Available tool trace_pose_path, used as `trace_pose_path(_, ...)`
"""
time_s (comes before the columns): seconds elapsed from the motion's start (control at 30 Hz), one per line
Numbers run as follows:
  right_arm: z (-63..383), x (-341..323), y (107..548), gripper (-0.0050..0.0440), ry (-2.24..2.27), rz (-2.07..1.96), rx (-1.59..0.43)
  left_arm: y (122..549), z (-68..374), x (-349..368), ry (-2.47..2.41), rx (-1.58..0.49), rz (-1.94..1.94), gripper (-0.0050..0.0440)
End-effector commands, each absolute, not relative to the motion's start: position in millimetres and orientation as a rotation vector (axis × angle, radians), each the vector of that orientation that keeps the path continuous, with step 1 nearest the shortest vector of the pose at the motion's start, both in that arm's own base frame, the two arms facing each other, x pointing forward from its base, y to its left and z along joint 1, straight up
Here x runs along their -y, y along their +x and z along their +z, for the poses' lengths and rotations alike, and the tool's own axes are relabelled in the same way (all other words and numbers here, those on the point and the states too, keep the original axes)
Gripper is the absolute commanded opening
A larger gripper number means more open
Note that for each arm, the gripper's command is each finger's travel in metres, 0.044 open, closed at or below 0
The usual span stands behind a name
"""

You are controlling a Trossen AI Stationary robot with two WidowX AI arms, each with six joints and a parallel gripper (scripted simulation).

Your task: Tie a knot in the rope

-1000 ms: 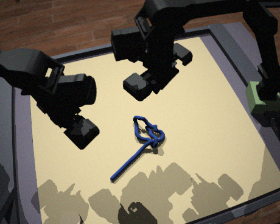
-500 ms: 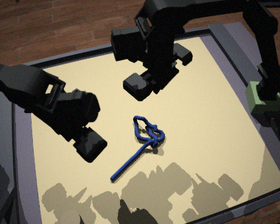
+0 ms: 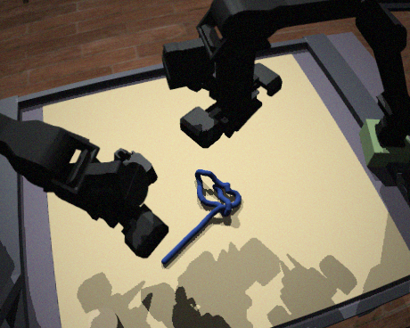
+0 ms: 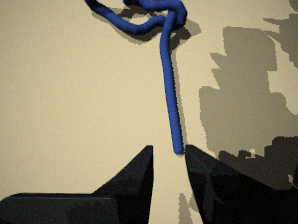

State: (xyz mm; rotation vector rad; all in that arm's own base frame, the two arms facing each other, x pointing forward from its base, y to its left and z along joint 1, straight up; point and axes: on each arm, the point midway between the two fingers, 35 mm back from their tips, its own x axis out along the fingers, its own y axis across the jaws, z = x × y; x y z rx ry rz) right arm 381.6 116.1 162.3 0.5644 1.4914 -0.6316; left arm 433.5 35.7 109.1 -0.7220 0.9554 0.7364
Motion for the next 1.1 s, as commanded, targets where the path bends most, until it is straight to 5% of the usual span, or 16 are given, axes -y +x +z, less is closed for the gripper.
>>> trace_pose_path(0.0, 171.9, -116.6, 381.6, 0.0080, 0.579, -0.612, -1.473, 446.9, 111.6, -29.6, -0.715, -0.886, 0.718, 0.0100)
trace_pose_path(0.67, 171.9, -116.6, 381.6, 0.0080, 0.579, -0.612, -1.473, 470.9, 101.5, -17.8, -0.686, -0.786, 0.693, 0.0100)
trace_pose_path(0.83, 171.0, -116.7, 382.0, 0.0140, 0.576, -0.609, -1.474, 470.9, 101.3, -17.8, -0.686, -0.786, 0.693, 0.0100)
trace_pose_path(1.07, 147.6, -119.0, 389.3, 0.0140, 0.517, -0.539, -1.490, 471.2, 96.3, -17.8, -0.686, -0.786, 0.693, 0.0100)
